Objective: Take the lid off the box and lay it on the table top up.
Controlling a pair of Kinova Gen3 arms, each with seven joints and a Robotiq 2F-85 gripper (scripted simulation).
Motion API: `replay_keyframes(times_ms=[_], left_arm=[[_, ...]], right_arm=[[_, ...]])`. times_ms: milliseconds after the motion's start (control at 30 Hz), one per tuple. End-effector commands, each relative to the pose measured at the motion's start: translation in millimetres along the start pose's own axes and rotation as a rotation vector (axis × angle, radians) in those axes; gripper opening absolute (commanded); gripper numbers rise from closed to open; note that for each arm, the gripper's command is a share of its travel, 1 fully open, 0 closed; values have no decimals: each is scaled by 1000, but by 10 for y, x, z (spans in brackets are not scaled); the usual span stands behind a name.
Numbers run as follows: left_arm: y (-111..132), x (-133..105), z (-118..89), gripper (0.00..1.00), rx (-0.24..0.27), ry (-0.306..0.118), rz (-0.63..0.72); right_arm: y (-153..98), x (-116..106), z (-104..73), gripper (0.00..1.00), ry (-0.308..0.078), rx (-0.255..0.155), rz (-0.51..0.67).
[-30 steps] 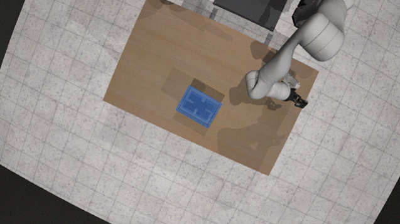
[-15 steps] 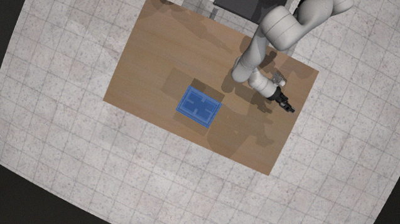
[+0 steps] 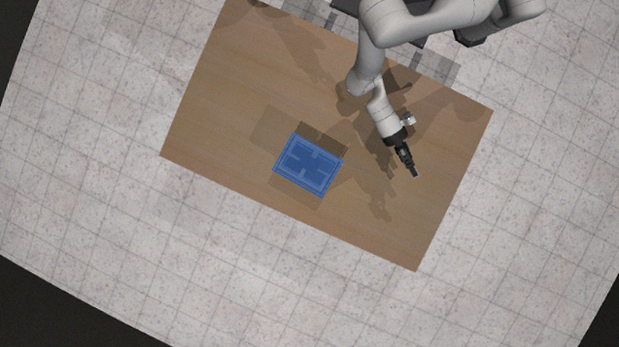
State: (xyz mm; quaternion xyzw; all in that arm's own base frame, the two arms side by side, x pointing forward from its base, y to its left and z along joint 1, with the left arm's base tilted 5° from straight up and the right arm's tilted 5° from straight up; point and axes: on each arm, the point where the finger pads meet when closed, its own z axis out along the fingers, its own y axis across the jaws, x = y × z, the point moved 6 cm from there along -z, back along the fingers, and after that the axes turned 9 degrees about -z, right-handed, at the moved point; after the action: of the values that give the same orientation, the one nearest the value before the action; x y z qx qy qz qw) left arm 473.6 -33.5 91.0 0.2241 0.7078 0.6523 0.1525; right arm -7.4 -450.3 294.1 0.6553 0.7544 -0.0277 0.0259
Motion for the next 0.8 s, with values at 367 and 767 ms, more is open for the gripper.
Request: replay_keyframes(times_ms=[367, 767], left_arm=[[-687, -702, -745, 1000, -102, -527, -52], [-1298, -922, -1359, 1000, -49, -853, -46]], right_arm=[[-1, -2, -7, 1000, -2, 0, 0], [-1, -2, -7, 1000, -2, 0, 0]])
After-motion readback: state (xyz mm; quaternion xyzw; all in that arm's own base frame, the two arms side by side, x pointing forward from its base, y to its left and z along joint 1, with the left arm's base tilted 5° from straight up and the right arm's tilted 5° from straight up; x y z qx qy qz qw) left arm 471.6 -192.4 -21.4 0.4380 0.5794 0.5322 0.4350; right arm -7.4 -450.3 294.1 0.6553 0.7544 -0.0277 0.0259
